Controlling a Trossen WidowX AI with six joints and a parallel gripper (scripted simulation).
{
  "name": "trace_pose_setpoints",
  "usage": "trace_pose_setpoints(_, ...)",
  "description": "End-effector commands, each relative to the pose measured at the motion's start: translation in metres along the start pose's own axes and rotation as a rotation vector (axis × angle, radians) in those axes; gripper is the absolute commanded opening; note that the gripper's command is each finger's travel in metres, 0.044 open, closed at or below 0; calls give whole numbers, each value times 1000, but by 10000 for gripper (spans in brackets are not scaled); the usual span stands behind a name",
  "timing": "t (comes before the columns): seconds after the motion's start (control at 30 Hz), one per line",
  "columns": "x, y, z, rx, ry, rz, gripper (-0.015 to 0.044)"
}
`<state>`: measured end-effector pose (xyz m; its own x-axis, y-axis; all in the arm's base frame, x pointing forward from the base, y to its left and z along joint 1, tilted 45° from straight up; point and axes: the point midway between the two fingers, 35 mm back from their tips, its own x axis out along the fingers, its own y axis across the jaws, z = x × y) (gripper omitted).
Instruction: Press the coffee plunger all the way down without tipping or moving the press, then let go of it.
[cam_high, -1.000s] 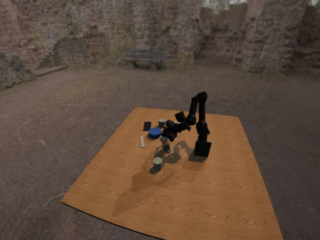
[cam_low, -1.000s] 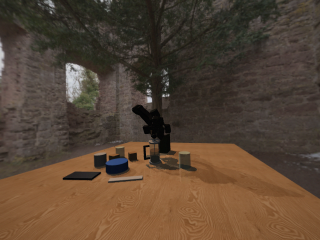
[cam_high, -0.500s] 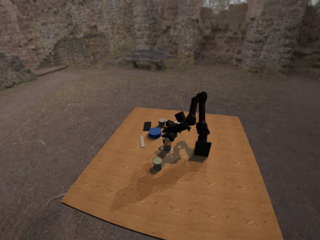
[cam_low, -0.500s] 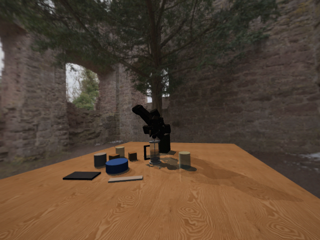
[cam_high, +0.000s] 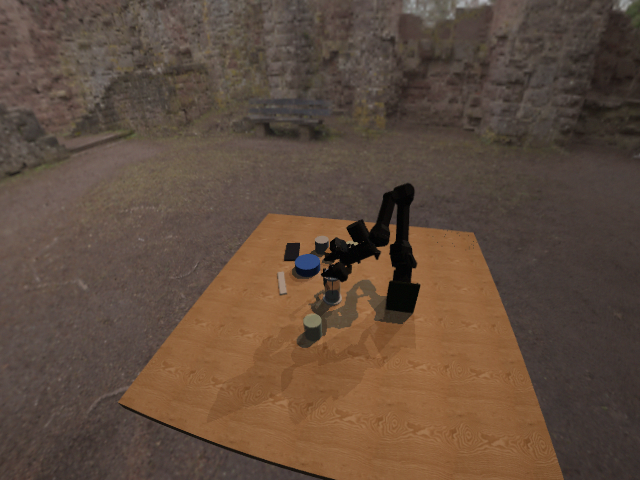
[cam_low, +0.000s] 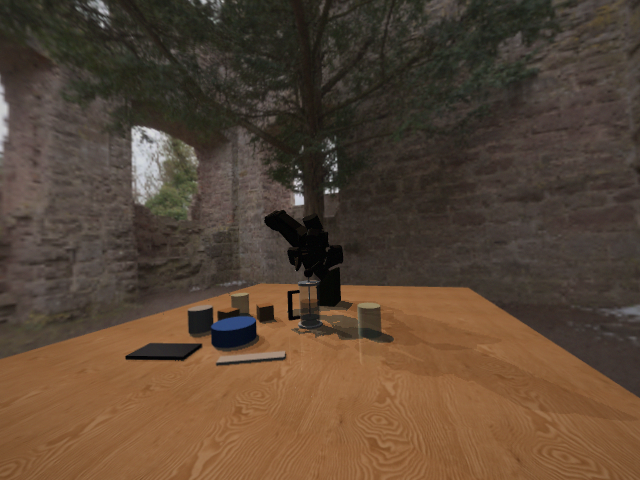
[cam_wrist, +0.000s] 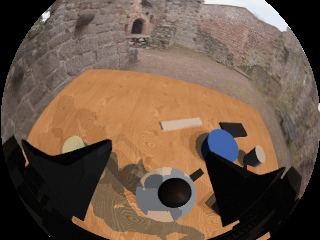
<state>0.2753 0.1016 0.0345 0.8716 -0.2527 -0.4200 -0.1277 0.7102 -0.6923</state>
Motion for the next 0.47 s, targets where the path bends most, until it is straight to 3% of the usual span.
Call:
trace_pose_setpoints(0.0, -21, -2, 23, 15, -1, -3, 440)
trace_pose_setpoints(0.17, -57, -13, 43, 3, -5, -16, 440)
trace_pose_setpoints(0.43, -59, -14, 44, 2, -5, -16, 440)
